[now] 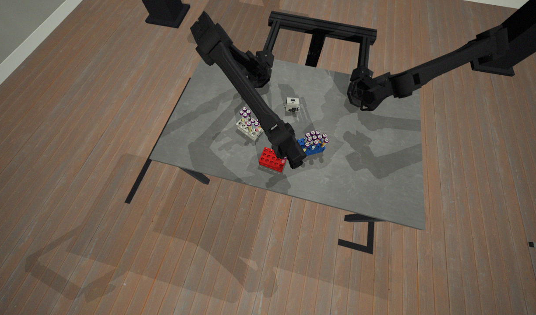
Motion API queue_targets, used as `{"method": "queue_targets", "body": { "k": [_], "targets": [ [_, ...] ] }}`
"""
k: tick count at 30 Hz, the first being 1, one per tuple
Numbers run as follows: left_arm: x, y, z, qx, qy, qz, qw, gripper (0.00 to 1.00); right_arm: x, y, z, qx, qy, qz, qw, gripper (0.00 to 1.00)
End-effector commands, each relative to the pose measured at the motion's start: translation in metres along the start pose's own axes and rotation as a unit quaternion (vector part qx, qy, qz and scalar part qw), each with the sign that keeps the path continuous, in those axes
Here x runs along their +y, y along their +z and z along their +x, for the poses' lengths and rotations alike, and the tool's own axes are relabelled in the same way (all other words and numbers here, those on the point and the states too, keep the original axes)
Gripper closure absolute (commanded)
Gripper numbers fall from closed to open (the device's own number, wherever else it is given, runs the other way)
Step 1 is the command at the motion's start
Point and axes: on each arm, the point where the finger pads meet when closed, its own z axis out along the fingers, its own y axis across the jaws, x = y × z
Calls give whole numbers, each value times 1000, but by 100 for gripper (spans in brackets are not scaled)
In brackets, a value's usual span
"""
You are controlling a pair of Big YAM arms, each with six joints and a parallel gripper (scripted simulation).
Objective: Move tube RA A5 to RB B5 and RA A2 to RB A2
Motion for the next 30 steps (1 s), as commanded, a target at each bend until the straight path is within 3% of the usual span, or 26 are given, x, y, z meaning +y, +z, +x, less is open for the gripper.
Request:
{"method": "queue_targets", "body": {
  "k": [1,25,26,28,30],
  "targets": [
    [8,-10,1,-4,-5,-12,1000,70,-1,15,3,12,-4,2,1000,70],
    [8,-10,1,-4,-5,-12,1000,70,-1,15,3,12,-4,2,1000,70],
    [8,-10,1,-4,-5,-12,1000,70,6,8,6,16,-10,2,1000,70],
    [8,-10,1,-4,-5,-12,1000,70,0,-29,-15,-21,6,0,1000,70],
    [8,-10,1,-4,-5,-12,1000,70,-2,-37,-16,-24,8,-1,1000,70]
  ]
}}
